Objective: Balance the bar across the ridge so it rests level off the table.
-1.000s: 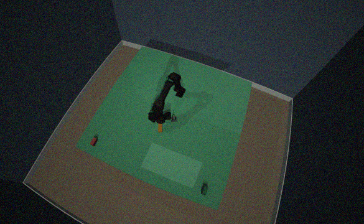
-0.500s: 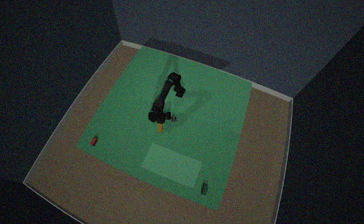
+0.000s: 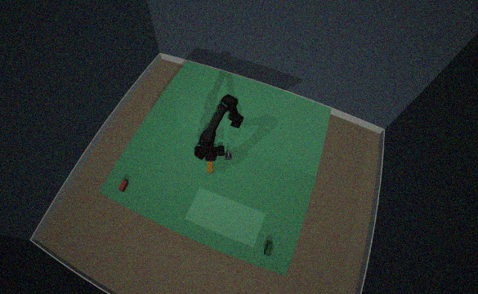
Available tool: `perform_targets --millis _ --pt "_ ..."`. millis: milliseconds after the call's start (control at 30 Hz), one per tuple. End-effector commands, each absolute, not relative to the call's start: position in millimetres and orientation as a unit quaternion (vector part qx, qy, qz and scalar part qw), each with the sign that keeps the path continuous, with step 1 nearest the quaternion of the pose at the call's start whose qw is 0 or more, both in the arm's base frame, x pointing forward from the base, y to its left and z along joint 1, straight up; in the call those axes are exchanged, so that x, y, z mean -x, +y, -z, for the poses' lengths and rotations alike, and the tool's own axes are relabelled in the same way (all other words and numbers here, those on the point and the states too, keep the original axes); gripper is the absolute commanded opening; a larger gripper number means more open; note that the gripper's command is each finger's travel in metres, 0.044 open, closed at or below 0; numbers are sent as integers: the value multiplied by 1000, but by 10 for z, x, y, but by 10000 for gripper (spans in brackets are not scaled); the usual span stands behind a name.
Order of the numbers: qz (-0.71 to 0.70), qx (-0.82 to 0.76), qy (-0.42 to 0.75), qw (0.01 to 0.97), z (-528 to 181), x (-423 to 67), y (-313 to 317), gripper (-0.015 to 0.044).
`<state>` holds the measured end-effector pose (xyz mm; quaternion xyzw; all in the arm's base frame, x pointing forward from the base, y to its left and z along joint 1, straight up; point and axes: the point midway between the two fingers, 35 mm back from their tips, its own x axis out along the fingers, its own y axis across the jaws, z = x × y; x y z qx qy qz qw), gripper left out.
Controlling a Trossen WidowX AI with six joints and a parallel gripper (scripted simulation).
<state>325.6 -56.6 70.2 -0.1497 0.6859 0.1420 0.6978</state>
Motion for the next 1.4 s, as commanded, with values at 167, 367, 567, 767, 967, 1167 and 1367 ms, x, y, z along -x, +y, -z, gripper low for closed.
perform_targets --millis 167,367,567,767,967,1167,1367 --pt "-140 150 681 703 -978 -3286 -568 0" --pt "-140 150 681 703 -1133 -3279 -566 0" --pt "-140 150 681 703 -1289 -3263 -562 0" --pt "-140 149 681 703 -1445 -3238 -556 0" --pt "-131 140 682 705 -1512 -3214 -532 0" --pt "-53 57 693 716 -1524 -3108 -348 0" --pt "29 -29 695 718 -1530 -2987 -161 0"
